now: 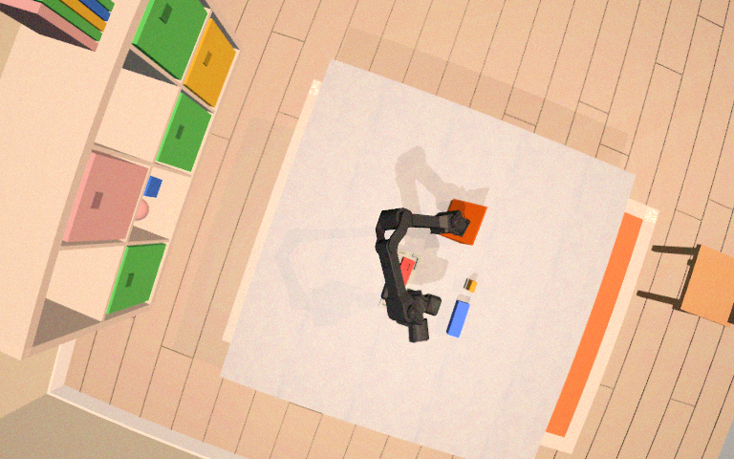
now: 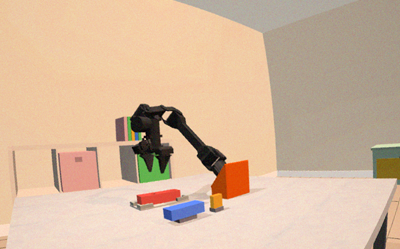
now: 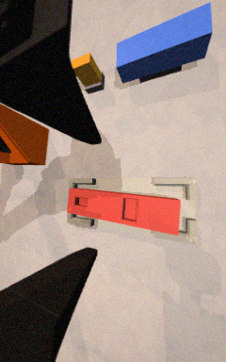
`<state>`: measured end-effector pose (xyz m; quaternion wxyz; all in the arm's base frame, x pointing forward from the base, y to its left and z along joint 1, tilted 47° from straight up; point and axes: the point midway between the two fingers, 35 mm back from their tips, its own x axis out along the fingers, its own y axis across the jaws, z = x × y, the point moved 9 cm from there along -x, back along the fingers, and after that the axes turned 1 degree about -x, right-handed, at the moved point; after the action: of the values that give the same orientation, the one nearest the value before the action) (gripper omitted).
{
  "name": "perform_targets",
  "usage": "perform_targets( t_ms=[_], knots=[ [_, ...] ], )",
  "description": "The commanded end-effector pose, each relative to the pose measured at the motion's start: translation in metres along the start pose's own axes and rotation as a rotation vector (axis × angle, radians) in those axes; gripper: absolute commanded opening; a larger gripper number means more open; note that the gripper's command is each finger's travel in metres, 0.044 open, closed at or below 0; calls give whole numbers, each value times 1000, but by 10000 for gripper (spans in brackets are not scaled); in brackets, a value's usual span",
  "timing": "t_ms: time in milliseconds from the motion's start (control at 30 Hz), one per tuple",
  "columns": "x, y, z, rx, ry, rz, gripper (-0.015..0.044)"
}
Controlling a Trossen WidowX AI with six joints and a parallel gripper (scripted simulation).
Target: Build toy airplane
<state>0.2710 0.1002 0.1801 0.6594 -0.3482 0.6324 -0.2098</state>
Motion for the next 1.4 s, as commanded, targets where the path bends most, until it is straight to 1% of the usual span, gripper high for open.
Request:
perform_targets(
  t_ms=[0, 200, 333, 400, 700, 767, 867, 1033, 1133, 1367],
  knots=[
    [-5, 48, 24, -11, -10, 17, 440],
    [-4, 138, 48, -10, -9, 21, 440],
    [3, 201, 52, -8, -9, 11, 440],
    [6, 223, 50, -6, -9, 6, 440],
    [7, 225, 50, -6, -9, 5, 440],
    [17, 225, 51, -6, -9, 5, 440],
    [48, 225, 51, -6, -9, 4, 440],
    [51, 225, 50, -6, -9, 4, 440],
    [64, 225, 51, -6, -10, 3, 440],
    [69, 225, 51, -6, -10, 3, 440]
  ],
)
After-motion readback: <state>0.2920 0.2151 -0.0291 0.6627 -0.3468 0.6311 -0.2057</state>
